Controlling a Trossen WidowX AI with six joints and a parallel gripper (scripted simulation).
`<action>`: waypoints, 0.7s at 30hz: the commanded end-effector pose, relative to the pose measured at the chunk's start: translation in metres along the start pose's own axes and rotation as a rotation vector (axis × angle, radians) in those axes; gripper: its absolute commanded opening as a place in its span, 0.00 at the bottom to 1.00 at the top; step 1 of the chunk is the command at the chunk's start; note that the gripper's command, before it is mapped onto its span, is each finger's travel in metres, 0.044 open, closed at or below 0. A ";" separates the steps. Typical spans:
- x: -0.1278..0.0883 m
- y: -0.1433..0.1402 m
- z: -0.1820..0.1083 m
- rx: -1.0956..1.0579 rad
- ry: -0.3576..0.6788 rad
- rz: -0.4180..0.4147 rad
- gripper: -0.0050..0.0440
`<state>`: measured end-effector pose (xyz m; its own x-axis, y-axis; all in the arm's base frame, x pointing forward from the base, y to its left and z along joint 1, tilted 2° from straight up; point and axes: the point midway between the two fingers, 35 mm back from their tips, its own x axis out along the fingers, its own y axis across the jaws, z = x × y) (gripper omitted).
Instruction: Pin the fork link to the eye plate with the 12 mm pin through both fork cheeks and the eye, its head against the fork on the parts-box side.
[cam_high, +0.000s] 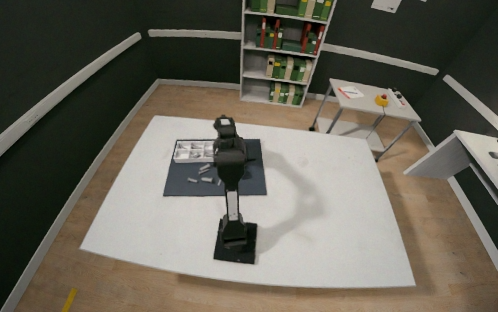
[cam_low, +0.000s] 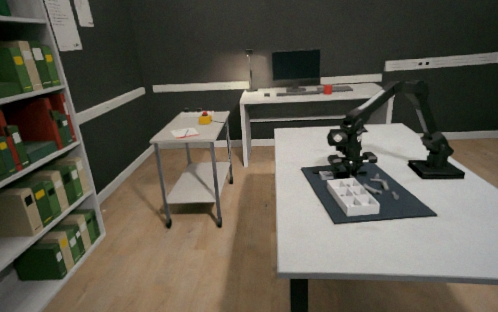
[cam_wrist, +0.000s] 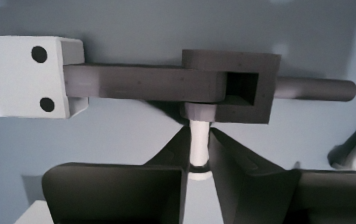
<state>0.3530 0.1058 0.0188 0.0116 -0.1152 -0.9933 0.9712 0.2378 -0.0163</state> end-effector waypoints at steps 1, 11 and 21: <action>-0.009 0.002 0.006 0.011 -0.004 0.027 0.00; -0.009 0.002 0.006 0.011 -0.004 0.027 0.39; -0.009 0.002 0.004 0.007 0.000 0.027 0.39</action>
